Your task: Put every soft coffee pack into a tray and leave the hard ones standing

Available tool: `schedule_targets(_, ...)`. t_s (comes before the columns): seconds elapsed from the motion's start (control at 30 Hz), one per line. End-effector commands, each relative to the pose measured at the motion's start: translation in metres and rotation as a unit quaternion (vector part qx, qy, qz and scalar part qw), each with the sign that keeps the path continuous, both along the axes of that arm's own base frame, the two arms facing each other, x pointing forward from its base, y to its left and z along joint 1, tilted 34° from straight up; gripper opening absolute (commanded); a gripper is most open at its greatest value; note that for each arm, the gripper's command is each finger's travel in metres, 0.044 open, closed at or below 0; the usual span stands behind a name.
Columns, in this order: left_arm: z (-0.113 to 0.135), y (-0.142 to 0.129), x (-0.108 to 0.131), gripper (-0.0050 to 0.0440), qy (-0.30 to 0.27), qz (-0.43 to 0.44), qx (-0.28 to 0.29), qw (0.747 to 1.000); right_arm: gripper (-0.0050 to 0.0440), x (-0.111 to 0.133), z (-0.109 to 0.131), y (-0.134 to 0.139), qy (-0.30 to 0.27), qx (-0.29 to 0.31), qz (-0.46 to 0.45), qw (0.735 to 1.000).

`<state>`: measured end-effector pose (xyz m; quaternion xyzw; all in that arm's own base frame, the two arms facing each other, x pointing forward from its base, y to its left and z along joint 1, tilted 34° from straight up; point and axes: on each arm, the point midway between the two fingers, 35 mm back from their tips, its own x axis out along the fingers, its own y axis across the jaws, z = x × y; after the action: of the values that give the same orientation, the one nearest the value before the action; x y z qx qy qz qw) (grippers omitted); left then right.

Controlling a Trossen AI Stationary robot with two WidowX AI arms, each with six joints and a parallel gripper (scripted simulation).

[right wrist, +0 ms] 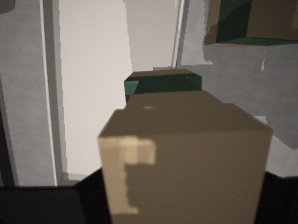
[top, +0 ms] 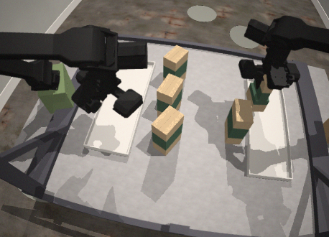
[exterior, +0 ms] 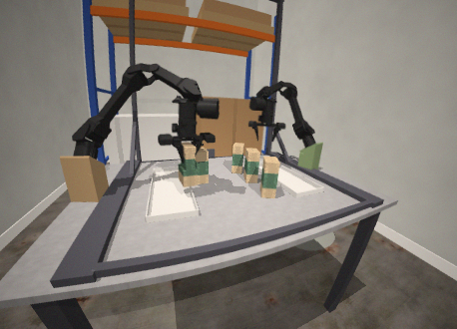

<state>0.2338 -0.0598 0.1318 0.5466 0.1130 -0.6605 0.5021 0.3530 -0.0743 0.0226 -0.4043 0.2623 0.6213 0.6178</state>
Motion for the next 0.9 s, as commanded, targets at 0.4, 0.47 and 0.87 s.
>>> schedule_targets(0.4,0.0,0.003,-0.029,0.0375,-0.009,0.0,-0.003,1.0,0.0118,-0.051,0.003,-0.004,-0.016,-0.01,-0.003,1.0)
schedule_targets(0.47,0.0,0.003,-0.029,0.0375,-0.009,0.0,-0.003,1.0,0.0118,-0.059,0.002,-0.003,-0.016,-0.01,-0.003,1.0)
schedule_targets(0.87,0.0,0.003,-0.029,0.0375,-0.009,0.0,-0.003,1.0,0.0118,-0.06,0.002,-0.003,-0.016,-0.01,-0.003,1.0)
